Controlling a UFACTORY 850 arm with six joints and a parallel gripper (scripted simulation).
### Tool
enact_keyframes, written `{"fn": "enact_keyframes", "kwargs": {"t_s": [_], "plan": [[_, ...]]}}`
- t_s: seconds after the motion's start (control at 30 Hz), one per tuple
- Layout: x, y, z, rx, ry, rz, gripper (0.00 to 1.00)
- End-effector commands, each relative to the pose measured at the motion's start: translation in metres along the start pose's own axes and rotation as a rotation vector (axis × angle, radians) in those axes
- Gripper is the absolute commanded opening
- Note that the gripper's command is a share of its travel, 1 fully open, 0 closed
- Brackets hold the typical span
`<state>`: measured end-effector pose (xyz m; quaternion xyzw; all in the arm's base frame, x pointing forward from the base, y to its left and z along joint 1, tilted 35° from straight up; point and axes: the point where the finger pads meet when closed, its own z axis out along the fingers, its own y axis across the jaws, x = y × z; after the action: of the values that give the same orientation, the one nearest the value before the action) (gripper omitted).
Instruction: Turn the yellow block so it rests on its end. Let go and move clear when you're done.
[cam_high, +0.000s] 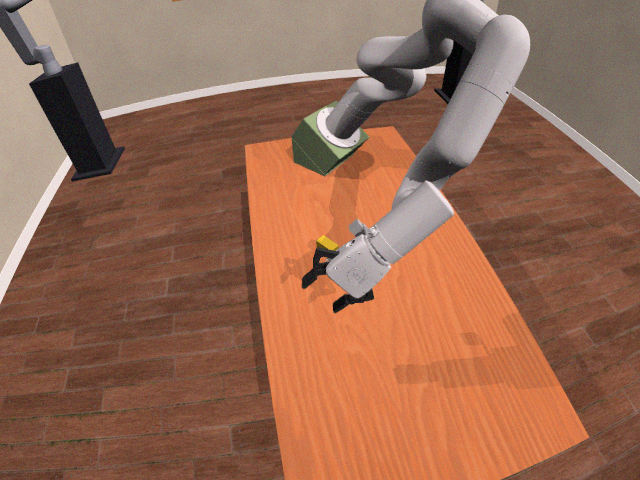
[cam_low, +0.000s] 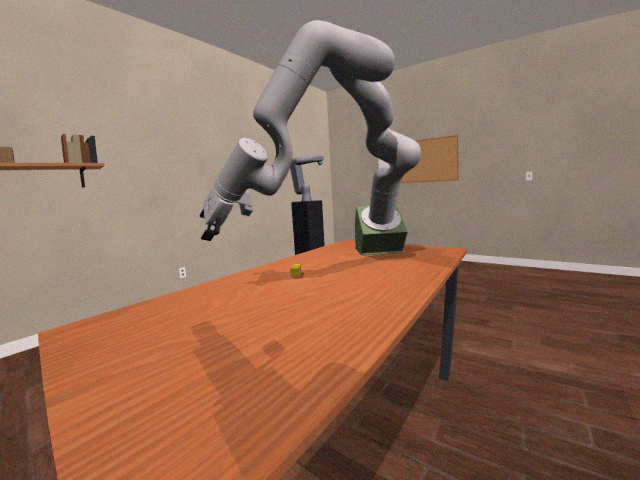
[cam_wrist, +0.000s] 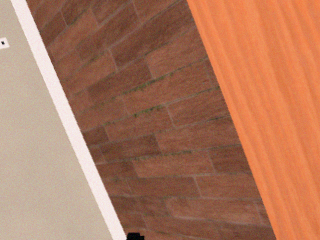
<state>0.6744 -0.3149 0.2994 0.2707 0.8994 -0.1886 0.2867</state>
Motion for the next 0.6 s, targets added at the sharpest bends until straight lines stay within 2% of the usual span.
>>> {"fn": "enact_keyframes", "kwargs": {"t_s": [0.0,0.03,0.1,0.13,0.17,0.2,0.23,0.27,0.37,0.43,0.5,0.53,0.57], "plan": [[0.043,-0.014,0.022,-0.122,0.026,-0.102,1.00],[0.071,-0.018,0.027,-0.185,0.051,-0.145,1.00],[0.071,-0.018,0.027,-0.185,0.051,-0.145,1.00],[0.100,-0.021,0.030,-0.252,0.077,-0.184,1.00],[0.100,-0.021,0.030,-0.252,0.077,-0.184,1.00],[0.129,-0.023,0.030,-0.320,0.102,-0.218,1.00],[0.129,-0.023,0.030,-0.320,0.102,-0.218,1.00],[0.158,-0.025,0.027,-0.389,0.126,-0.245,1.00],[0.158,-0.025,0.027,-0.389,0.126,-0.245,1.00],[0.213,-0.025,0.014,-0.525,0.169,-0.284,1.00],[0.213,-0.025,0.014,-0.525,0.169,-0.284,1.00],[0.236,-0.024,0.006,-0.587,0.186,-0.296,1.00],[0.236,-0.024,0.006,-0.587,0.186,-0.296,1.00]]}}
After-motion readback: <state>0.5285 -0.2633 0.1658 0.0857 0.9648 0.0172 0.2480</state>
